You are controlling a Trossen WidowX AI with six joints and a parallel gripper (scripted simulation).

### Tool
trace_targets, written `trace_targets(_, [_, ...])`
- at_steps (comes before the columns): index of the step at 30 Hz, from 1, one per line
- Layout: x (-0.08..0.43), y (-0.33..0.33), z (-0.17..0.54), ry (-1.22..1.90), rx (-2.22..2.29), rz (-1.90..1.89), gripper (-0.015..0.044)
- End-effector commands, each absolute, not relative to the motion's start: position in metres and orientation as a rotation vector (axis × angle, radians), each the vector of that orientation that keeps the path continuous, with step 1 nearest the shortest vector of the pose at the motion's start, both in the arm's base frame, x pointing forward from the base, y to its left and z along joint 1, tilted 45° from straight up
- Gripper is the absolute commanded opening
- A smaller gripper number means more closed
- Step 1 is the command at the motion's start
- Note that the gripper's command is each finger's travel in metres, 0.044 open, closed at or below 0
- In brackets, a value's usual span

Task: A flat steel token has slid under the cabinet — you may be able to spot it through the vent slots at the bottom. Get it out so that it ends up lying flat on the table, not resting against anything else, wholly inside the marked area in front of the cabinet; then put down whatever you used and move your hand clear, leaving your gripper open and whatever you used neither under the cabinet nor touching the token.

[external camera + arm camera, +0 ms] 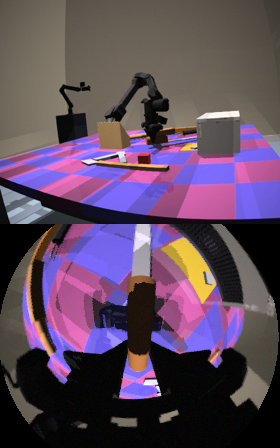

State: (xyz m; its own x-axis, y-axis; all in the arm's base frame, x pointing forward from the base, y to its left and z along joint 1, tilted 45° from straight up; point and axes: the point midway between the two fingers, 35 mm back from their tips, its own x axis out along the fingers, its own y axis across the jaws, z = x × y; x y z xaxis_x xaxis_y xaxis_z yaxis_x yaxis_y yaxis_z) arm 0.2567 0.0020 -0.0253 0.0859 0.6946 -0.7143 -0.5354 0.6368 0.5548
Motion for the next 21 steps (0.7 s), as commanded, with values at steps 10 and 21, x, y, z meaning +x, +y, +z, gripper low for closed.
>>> trace_targets(10, [0.258, -0.012, -0.035, 1.152, 0.159, 0.915, 0.0000])
trace_targets(21, [0.256, -0.021, -0.044, 1.153, 0.158, 0.915, 0.0000])
